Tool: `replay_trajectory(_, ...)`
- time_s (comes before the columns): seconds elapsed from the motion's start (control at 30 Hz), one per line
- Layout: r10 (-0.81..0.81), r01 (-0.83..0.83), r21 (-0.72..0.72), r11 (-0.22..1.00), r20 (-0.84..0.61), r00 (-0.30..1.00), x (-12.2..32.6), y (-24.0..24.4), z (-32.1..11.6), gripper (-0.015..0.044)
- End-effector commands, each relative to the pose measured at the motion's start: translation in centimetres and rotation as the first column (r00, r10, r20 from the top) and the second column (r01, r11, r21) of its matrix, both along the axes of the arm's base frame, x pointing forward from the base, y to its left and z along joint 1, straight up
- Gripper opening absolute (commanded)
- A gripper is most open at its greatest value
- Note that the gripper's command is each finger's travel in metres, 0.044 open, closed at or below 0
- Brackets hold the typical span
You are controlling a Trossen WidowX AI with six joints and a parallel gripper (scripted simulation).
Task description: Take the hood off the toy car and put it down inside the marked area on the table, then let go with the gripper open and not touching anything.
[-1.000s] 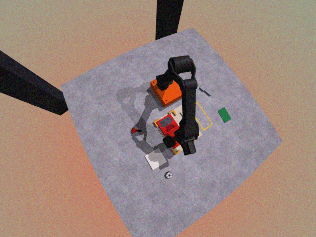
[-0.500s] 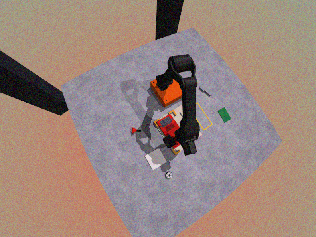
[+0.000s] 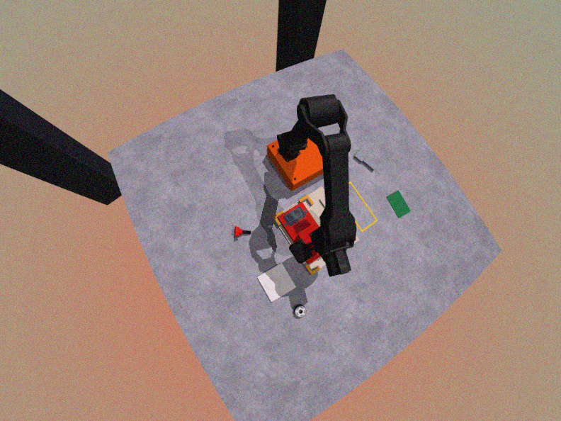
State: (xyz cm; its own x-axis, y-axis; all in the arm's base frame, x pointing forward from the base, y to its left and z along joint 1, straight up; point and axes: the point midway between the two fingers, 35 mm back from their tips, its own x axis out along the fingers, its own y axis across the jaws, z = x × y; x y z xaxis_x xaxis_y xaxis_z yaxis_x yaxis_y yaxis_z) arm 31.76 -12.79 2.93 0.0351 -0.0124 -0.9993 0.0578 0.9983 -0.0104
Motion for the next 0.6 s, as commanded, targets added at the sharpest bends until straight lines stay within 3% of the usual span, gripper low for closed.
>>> replay_trajectory(0.0,0.000,0.000,-0.003,1.000,0.007,1.000,0.1,0.0,0.5,0.0000)
replay_trajectory(0.57,0.000,0.000,-0.003,1.000,0.007,1.000,0.1,0.0,3.6,0.0000)
